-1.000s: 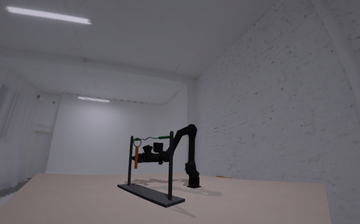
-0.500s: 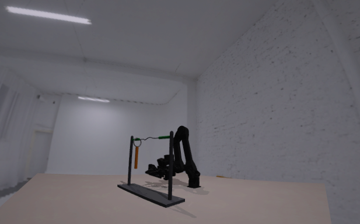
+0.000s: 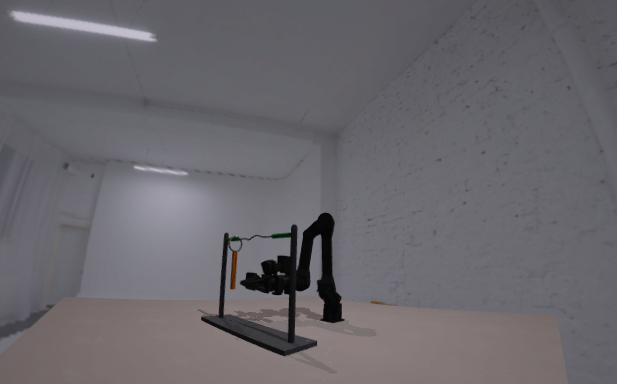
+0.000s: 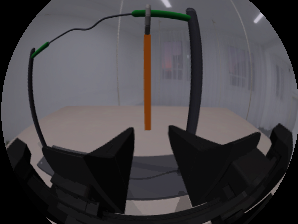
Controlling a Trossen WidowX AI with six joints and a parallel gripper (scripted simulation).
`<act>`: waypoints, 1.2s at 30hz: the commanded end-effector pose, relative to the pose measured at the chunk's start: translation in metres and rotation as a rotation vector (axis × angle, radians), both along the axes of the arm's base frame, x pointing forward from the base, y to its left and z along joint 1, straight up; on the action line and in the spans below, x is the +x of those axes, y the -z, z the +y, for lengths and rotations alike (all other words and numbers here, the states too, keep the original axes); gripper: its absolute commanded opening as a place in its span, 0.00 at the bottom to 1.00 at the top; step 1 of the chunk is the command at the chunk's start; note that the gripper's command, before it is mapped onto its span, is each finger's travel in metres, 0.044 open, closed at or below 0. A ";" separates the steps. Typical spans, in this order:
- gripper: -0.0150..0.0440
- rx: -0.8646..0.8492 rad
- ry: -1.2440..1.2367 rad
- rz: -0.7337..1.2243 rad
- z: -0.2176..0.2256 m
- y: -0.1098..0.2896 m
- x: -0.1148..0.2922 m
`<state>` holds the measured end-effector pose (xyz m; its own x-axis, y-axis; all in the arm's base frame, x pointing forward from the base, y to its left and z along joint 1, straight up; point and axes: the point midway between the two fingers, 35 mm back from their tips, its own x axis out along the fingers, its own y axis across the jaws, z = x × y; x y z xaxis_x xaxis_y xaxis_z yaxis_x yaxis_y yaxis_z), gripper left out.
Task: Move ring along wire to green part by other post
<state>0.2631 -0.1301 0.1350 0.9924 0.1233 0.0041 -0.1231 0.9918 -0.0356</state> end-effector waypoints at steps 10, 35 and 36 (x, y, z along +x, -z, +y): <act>0.53 0.024 0.002 -0.001 0.000 -0.004 0.014; 0.53 0.024 0.002 -0.004 0.003 -0.005 0.052; 0.53 0.024 0.002 -0.005 0.004 -0.005 0.054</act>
